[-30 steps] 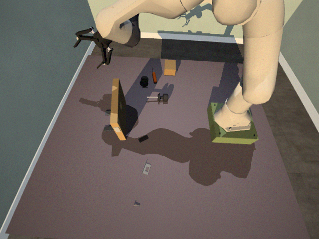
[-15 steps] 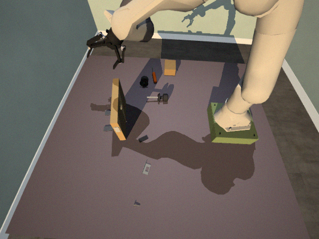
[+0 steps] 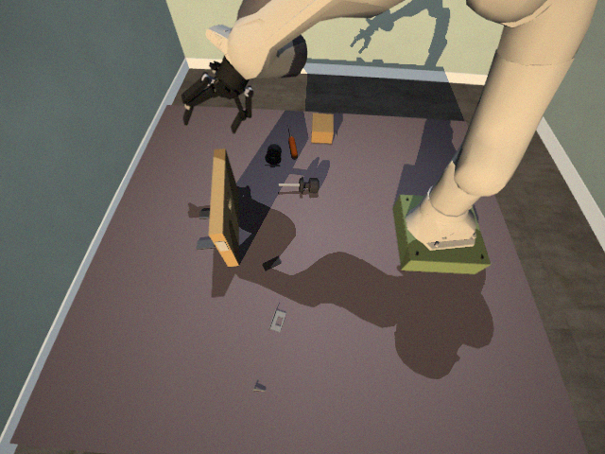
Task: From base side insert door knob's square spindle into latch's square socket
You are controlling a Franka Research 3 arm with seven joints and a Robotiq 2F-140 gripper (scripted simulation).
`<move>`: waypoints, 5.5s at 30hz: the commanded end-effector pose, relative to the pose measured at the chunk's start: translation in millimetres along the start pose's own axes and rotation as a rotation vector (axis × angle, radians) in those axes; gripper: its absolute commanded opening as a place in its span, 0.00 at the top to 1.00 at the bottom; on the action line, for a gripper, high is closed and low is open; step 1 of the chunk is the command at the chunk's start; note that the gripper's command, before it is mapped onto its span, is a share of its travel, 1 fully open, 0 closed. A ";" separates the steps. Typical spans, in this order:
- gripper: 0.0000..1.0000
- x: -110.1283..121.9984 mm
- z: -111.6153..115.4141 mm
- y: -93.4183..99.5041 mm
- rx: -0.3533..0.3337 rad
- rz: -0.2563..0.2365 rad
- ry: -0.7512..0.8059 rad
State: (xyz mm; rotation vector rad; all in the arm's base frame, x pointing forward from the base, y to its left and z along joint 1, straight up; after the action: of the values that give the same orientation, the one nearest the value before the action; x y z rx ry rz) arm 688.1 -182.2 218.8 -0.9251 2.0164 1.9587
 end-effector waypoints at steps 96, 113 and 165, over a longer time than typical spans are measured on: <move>0.43 285.2 108.6 88.4 -0.440 0.422 1.087; 0.43 294.4 100.8 77.7 -0.514 0.341 1.096; 0.43 323.1 78.9 42.9 -0.669 0.167 1.110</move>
State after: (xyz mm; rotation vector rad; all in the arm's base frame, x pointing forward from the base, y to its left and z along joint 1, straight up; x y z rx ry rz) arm 388.0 -207.4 74.7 -2.4244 1.8724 2.5964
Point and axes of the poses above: the point where the finger pads meet when closed, its own y axis back along the fingers, its own x axis across the jaws, z = x × y, the point moved 3 cm from there along y, back along the fingers, and after that the axes turned 8 degrees about -y, right-handed, at the moved point
